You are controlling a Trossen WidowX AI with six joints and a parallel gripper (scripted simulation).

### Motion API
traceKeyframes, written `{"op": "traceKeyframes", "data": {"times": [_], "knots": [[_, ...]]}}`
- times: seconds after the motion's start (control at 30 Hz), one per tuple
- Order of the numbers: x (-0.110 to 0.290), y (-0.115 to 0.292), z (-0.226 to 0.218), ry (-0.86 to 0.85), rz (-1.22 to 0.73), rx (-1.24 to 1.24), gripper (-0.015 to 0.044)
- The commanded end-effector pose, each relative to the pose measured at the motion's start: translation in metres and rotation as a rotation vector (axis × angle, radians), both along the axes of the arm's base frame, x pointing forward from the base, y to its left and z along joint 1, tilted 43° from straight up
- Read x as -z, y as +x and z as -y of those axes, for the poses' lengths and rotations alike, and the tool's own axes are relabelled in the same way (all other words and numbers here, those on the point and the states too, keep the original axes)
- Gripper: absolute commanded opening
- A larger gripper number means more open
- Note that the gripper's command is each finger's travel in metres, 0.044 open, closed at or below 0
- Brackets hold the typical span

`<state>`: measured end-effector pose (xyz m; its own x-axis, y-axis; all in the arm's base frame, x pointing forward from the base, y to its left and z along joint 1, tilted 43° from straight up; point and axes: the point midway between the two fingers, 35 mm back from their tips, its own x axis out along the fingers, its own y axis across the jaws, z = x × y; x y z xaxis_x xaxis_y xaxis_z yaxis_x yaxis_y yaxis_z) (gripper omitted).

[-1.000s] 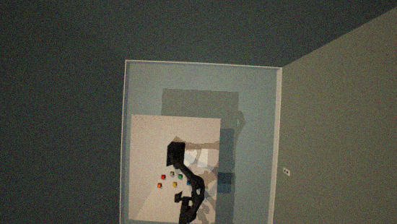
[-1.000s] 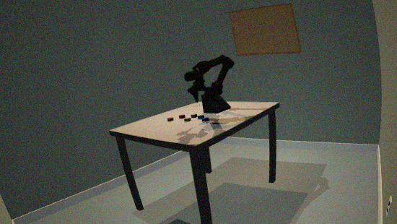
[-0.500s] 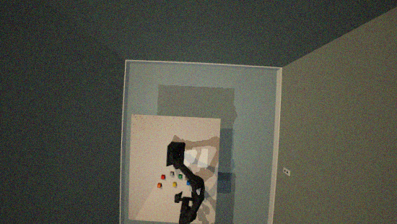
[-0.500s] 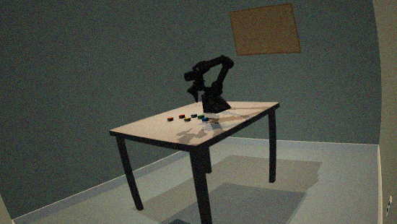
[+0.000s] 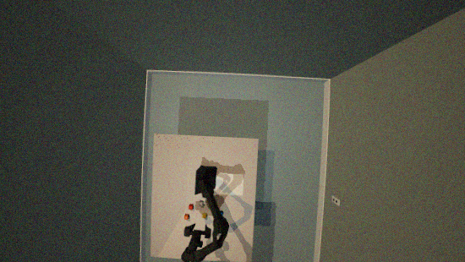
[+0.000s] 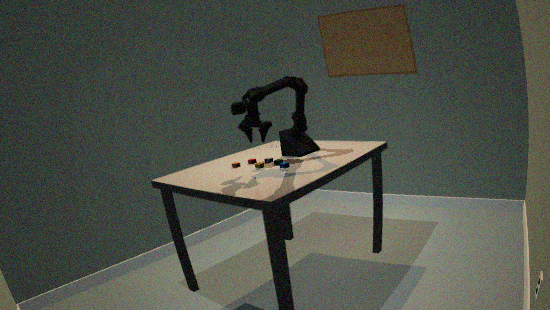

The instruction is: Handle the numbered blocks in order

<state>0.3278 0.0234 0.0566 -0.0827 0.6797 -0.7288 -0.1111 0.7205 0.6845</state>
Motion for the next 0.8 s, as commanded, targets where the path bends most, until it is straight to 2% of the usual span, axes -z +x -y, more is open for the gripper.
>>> {"op": "traceKeyframes", "data": {"times": [0.0,0.53,0.77], "knots": [[0.0,0.001,0.001,-0.002,0.017,-0.01,0.04],[0.001,0.002,0.002,-0.003,0.017,-0.009,0.04],[0.045,0.035,0.047,-0.018,0.03,-0.004,0.04]]}}
